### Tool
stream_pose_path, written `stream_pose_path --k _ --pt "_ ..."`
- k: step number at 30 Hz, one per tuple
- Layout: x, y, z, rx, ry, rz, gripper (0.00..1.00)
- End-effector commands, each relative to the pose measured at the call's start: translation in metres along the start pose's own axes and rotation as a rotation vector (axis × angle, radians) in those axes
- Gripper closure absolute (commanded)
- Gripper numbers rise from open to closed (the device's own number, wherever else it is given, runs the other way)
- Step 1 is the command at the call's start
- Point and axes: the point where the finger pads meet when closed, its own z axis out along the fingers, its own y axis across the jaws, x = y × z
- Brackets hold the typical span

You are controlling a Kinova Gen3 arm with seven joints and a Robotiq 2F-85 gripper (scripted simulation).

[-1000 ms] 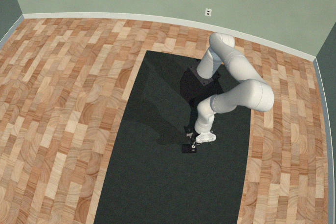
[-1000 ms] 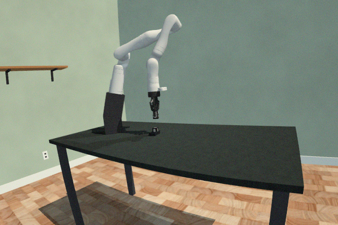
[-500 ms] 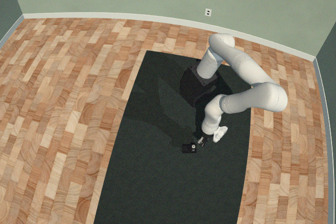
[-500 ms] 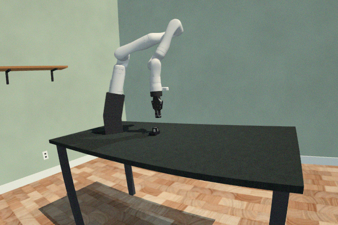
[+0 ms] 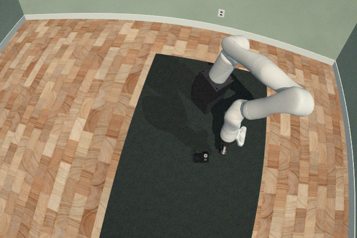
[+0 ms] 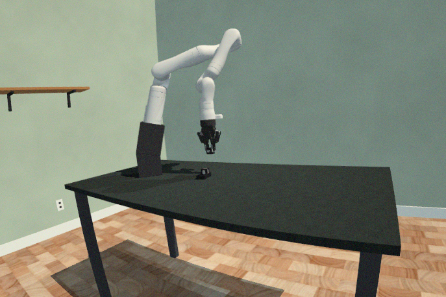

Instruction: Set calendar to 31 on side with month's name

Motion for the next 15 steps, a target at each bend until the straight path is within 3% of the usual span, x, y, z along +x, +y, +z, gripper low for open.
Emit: stream_pose_path --k 1,15 --pt "0.0079 -0.0027 -0.0006 0.001 0.004 -0.065 0.74" --pt "0.0166 -0.0065 -0.0026 0.005 0.009 -0.228 0.74"
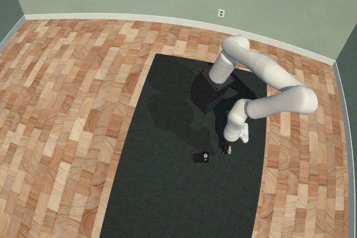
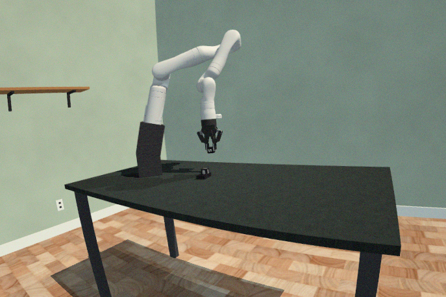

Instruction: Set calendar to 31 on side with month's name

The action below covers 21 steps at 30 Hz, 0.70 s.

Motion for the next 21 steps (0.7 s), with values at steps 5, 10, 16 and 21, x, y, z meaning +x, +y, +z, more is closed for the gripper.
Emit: stream_pose_path --k 5,10,16,21 --pt "0.0032 -0.0002 -0.0006 0.000 0.002 -0.027 0.74" --pt "0.0033 -0.0002 -0.0006 0.000 0.002 -0.029 0.74" --pt "0.0033 -0.0002 -0.0006 0.000 0.002 -0.029 0.74" --pt "0.0033 -0.0002 -0.0006 0.000 0.002 -0.029 0.74"
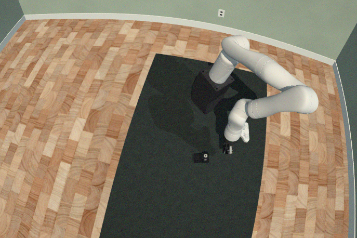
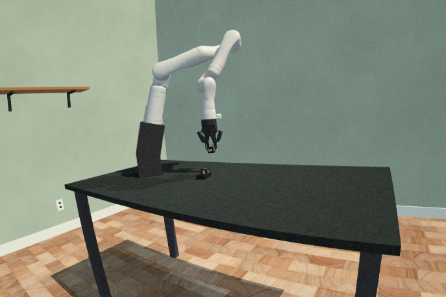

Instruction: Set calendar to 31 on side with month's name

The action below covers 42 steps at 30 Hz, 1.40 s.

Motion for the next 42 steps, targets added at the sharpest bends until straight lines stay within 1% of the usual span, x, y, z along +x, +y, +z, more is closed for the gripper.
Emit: stream_pose_path --k 1,6,11,18,20,27,32,35,42 --pt "0.000 0.000 0.000 -0.001 0.000 0.000 0.74" --pt "0.000 0.000 0.001 -0.001 0.000 0.000 0.74" --pt "0.000 0.000 0.011 -0.001 0.000 0.000 0.74" --pt "0.000 0.000 0.039 -0.001 0.000 0.000 0.74" --pt "0.000 0.000 0.039 -0.001 0.000 0.000 0.74" --pt "0.000 0.000 0.073 -0.001 0.000 0.000 0.74" --pt "0.000 -0.001 0.090 -0.001 0.000 0.000 0.74" --pt "0.000 -0.001 0.095 -0.001 0.000 0.000 0.74" --pt "0.000 -0.001 0.096 -0.001 0.000 0.000 0.74"
